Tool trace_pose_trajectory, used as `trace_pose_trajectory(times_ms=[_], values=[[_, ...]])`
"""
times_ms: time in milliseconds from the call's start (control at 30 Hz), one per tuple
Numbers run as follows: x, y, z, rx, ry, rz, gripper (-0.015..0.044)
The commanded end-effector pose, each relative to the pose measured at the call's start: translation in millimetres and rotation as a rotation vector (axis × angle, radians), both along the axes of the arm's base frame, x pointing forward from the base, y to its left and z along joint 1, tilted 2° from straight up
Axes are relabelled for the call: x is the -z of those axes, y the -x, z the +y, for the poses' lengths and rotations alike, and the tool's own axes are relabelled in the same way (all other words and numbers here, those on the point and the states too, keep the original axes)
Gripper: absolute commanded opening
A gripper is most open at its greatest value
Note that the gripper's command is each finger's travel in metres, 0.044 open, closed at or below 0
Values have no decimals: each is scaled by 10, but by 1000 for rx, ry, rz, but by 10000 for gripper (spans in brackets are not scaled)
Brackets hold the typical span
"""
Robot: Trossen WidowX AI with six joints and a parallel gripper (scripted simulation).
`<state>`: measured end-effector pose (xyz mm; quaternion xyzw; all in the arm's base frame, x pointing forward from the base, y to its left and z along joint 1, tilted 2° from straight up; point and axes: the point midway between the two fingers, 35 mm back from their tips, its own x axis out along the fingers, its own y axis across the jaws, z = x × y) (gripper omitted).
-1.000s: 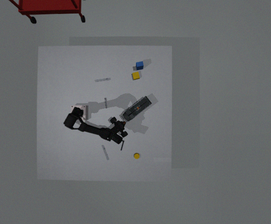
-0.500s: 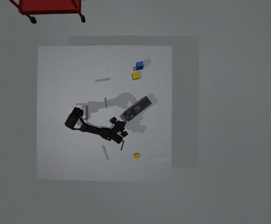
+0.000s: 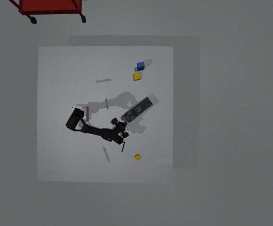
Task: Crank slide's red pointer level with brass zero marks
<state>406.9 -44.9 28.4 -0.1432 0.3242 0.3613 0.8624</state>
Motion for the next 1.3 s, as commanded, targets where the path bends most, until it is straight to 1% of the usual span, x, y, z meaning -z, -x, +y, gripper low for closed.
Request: trace_pose_trajectory(times_ms=[0, 1267], values=[[93, 14, 24, 2, 2, 18, 0], [153, 45, 61, 2, 2, 18, 0]])
